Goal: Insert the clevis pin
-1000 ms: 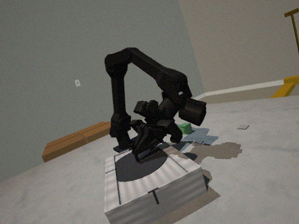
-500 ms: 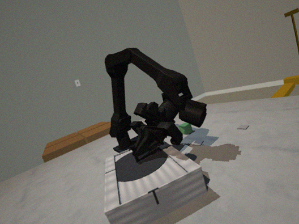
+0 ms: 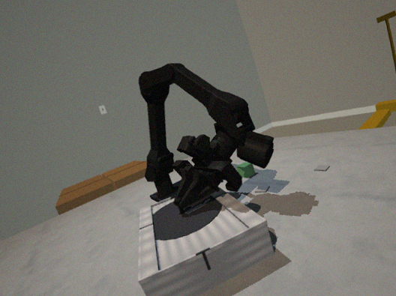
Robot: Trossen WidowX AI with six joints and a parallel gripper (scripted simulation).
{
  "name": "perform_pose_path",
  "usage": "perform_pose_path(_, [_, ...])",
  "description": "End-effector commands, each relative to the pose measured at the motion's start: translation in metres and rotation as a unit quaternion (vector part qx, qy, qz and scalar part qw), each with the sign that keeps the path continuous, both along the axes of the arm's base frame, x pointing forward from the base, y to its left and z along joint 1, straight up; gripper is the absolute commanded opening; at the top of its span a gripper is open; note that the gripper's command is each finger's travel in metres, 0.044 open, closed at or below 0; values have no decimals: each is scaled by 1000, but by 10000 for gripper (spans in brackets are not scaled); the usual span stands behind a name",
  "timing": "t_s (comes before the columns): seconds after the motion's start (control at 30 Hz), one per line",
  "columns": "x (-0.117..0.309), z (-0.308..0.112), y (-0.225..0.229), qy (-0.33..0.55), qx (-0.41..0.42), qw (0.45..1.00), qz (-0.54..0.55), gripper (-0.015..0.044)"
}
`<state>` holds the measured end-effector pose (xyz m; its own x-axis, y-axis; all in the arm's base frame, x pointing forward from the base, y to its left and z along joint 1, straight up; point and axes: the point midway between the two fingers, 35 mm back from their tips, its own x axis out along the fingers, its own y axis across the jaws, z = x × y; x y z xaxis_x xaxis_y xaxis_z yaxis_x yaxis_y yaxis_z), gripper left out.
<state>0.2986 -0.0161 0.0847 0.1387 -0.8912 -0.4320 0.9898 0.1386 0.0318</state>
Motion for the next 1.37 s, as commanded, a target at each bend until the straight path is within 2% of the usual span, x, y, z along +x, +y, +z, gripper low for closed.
perform_pose_path(0.0, [0,0,0,0,0,1000,0,160])
perform_pose_path(0.27, [-1,18,0,1,-2,1000,1,160])
perform_pose_path(0.57, [-1,18,0,1,-2,1000,1,160])
perform_pose_path(0.67, [-2,21,12,5,4,1000,11,239])
perform_pose_path(0.83, [-12,46,65,11,26,998,55,370])
perform_pose_path(0.93, [-17,53,80,14,32,997,68,440])
perform_pose_path(1.33, [-17,53,80,14,32,997,68,440])
